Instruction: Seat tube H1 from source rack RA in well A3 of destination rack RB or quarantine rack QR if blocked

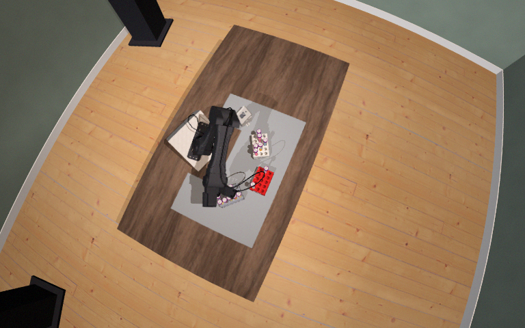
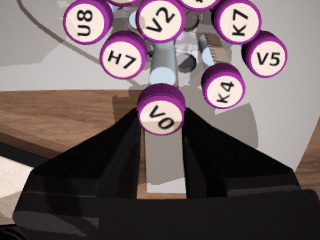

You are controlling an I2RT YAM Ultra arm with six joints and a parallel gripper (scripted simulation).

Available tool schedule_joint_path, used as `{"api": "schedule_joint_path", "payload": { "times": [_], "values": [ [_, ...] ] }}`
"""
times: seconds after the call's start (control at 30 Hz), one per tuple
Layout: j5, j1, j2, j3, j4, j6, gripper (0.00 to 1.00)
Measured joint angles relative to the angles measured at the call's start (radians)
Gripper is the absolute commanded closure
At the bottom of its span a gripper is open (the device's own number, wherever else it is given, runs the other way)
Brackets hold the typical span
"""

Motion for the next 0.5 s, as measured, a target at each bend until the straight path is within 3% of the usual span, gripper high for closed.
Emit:
{"api": "schedule_joint_path", "payload": {
  "times": [0.5],
  "values": [
    [0.008,0.023,0.000,-0.016,0.032,0.021,1.00]
  ]
}}
